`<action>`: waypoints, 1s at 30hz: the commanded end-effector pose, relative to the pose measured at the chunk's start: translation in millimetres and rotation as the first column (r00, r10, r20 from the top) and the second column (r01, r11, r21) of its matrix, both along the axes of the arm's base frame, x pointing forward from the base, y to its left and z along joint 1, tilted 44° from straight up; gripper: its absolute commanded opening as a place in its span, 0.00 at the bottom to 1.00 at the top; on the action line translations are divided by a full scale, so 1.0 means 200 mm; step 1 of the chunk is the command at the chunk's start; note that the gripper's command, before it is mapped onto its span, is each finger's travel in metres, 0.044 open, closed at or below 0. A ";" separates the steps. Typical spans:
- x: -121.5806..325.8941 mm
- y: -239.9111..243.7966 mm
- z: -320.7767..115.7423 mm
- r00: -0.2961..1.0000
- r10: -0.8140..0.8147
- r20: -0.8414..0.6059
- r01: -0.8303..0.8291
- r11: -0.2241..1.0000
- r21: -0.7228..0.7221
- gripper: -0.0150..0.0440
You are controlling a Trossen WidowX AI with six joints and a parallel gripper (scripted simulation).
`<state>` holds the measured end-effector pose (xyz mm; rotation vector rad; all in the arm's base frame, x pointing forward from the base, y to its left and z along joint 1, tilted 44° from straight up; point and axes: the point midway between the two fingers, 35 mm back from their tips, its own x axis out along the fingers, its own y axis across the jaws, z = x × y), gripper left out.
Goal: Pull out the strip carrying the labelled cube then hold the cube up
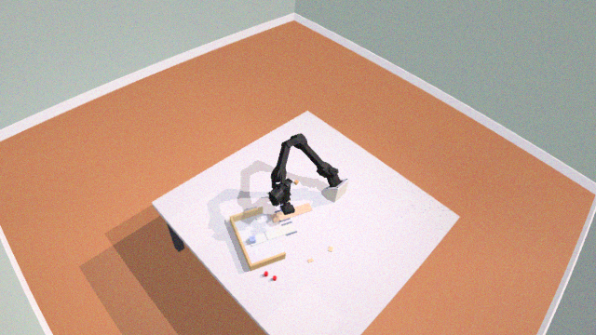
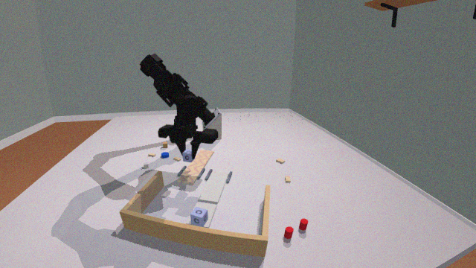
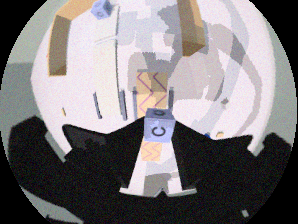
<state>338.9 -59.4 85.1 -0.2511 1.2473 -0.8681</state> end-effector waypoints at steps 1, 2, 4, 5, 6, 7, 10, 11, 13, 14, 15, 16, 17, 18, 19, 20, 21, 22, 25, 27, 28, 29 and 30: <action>-0.04 0.01 0.00 1.000 -0.006 -0.004 0.006 1.000 -0.003 0.25; -0.05 0.01 0.00 1.000 -0.006 -0.004 0.006 1.000 -0.003 0.25; -0.08 0.02 -0.01 1.000 -0.006 -0.004 0.006 1.000 -0.002 0.25; -0.10 0.02 -0.01 1.000 -0.006 -0.004 0.006 1.000 -0.002 0.25; -0.12 0.03 -0.02 1.000 -0.006 -0.004 0.006 1.000 -0.002 0.25; -0.14 0.03 -0.02 1.000 -0.006 -0.004 0.006 1.000 -0.002 0.25; -0.20 0.04 -0.04 1.000 -0.006 -0.005 0.006 1.000 -0.002 0.25; -0.22 0.04 -0.05 1.000 -0.006 -0.005 0.006 1.000 -0.002 0.25; -0.24 0.05 -0.05 1.000 -0.006 -0.006 0.006 1.000 -0.002 0.25; -0.25 0.05 -0.05 1.000 -0.006 -0.006 0.006 1.000 -0.002 0.25; -0.25 0.05 -0.05 1.000 -0.006 -0.006 0.006 1.000 -0.002 0.25; -0.25 0.06 -0.04 1.000 -0.005 -0.006 0.005 1.000 -0.002 0.25; -0.25 0.08 -0.02 1.000 -0.005 -0.006 0.005 1.000 -0.001 0.25; -0.25 0.10 0.00 1.000 -0.004 -0.006 0.004 1.000 -0.001 0.25; -0.25 0.12 0.02 1.000 -0.005 -0.006 0.005 1.000 0.000 0.25; -0.25 0.14 0.04 1.000 -0.005 -0.006 0.005 1.000 0.000 0.25; -0.25 0.16 0.06 1.000 -0.005 -0.006 0.005 1.000 -0.001 0.25; -0.26 0.17 0.07 1.000 -0.006 -0.007 0.006 1.000 -0.001 0.25; -0.26 0.17 0.07 1.000 -0.006 -0.007 0.006 1.000 -0.001 0.25; -0.26 0.17 0.07 1.000 -0.006 -0.007 0.006 1.000 -0.001 0.25; -0.26 0.17 0.07 1.000 -0.006 -0.007 0.006 1.000 -0.001 0.25; -0.26 0.17 0.07 1.000 -0.006 -0.007 0.006 1.000 -0.001 0.25; -0.26 0.17 0.07 1.000 -0.006 -0.007 0.006 1.000 -0.001 0.25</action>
